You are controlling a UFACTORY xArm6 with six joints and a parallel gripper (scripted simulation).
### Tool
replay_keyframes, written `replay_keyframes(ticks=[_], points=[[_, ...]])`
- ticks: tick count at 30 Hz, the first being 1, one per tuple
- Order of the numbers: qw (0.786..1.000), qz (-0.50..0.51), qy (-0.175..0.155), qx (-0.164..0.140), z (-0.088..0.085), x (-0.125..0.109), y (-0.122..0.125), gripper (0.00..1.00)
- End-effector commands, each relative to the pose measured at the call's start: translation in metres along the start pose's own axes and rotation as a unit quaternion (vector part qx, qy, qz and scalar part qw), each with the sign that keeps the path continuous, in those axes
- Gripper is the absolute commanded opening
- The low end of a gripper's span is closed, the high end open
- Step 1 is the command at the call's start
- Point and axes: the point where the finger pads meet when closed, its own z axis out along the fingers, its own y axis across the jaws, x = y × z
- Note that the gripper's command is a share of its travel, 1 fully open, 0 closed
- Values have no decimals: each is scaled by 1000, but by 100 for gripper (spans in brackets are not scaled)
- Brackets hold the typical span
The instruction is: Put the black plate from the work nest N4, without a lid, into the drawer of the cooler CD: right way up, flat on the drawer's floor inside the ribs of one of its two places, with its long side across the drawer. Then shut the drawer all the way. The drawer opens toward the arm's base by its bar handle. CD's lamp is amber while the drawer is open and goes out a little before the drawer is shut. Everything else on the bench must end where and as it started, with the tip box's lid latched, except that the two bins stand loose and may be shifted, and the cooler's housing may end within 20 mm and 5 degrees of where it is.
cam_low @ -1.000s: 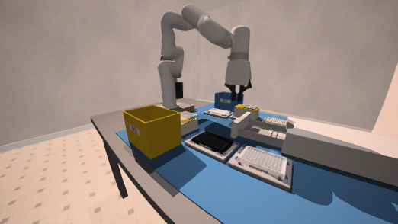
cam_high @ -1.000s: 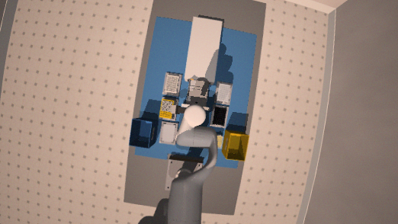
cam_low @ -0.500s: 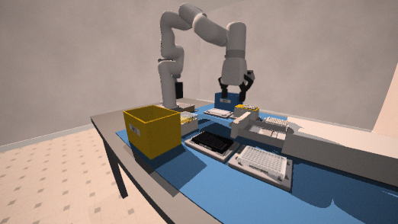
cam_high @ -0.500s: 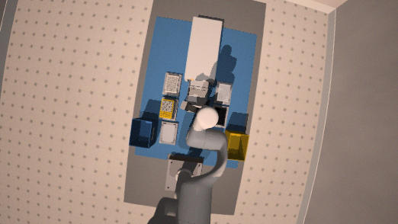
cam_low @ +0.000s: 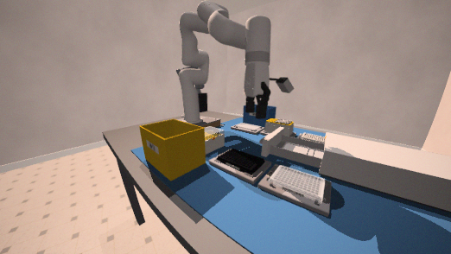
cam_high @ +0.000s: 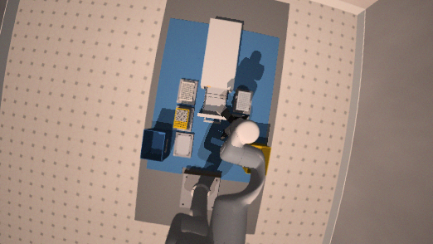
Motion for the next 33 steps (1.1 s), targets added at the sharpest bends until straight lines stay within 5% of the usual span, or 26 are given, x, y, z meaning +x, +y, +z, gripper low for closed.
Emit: replay_keyframes(ticks=[1, 12, 25, 33], points=[[997, 72, -3, -3, -2, -15, 15, 100], [968, 252, -2, -4, -4, -57, 50, 100], [907, 421, -2, -4, -4, -57, 50, 100], [907, 421, -2, -4, -4, -57, 50, 100]])
